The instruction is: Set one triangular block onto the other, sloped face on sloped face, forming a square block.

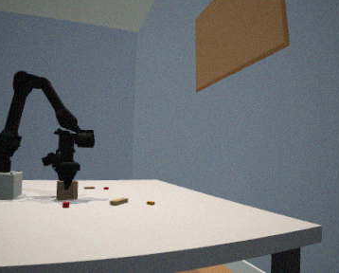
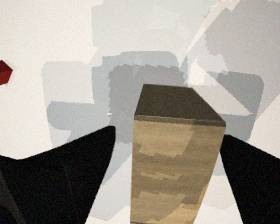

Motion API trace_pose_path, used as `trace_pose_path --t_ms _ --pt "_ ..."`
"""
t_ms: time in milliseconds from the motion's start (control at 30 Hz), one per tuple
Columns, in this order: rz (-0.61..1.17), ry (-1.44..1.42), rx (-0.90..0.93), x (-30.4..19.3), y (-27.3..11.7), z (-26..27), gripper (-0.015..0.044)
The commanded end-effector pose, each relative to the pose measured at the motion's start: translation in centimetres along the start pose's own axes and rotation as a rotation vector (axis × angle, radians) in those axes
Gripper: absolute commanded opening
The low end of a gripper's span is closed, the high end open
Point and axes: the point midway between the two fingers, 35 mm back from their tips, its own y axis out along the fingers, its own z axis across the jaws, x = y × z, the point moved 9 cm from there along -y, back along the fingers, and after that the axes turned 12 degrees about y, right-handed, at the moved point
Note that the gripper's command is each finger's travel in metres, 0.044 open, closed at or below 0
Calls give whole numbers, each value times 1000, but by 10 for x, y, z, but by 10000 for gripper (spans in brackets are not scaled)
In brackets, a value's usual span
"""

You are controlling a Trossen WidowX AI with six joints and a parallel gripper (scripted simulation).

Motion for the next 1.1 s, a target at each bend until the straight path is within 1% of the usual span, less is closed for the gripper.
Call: trace_pose_path --t_ms 0,33,300,367,500,567,1067 --pt "0 0 -1 0 0 0 420" --pt "0 0 -1 0 0 0 440" --pt "0 0 -1 -1 -3 0 440" --pt "1 0 0 -4 -22 2 440" --pt "1 0 0 -4 -87 2 440" --pt "1 0 0 -1 -108 0 440" --pt "21 2 8 -3 -107 1 440"
